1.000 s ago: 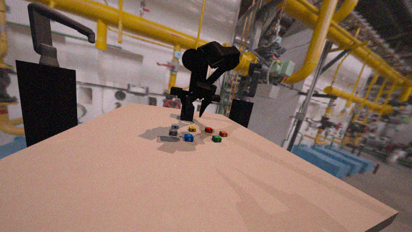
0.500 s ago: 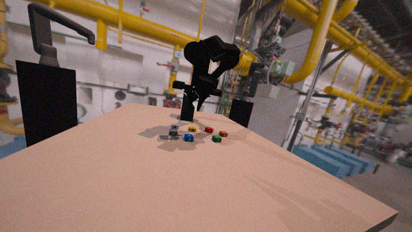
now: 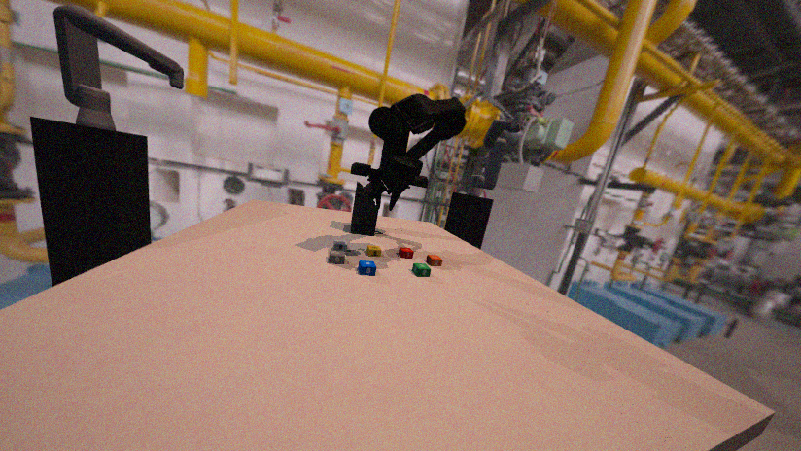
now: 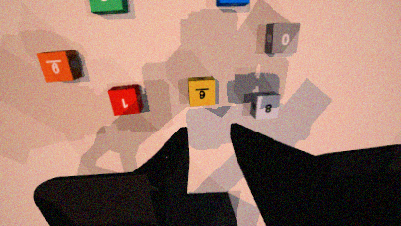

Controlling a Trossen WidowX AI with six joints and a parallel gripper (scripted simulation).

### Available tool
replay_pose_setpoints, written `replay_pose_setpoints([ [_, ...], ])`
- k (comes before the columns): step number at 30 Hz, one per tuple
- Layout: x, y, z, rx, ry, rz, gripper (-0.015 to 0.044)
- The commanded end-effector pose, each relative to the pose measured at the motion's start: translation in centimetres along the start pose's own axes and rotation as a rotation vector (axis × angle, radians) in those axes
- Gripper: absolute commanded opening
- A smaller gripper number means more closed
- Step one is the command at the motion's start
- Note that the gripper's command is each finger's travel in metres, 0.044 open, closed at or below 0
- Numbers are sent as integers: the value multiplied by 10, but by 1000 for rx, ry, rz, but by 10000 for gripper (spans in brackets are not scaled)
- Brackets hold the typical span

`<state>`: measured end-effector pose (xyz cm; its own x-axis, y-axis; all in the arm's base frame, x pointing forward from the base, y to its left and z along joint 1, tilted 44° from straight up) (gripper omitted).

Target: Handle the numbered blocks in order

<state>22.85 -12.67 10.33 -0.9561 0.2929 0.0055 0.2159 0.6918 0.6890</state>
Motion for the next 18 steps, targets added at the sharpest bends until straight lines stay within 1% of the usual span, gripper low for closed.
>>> replay_pose_setpoints([
  [1, 2, 0, 23, 3, 4, 2, 199],
  [3, 3, 0, 57, 2, 3, 2, 251],
  [5, 5, 1, 77, -3, 4, 1, 304],
  [8, 6, 2, 80, -4, 4, 1, 383],
  [9, 6, 2, 80, -4, 4, 1, 400],
  [18, 5, 1, 92, -3, 4, 1, 400],
])
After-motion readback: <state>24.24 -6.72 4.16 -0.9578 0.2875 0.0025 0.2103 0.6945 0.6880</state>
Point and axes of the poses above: the point midway between the two fingers, 35 mm back from their tips, its own z axis out along the fingers, its own y axis across the jaws, x = y × z, the point moved 9 cm from there along -z, back along the fingers, and after that the axes turned 7 degrees about z, right-handed, at the moved point
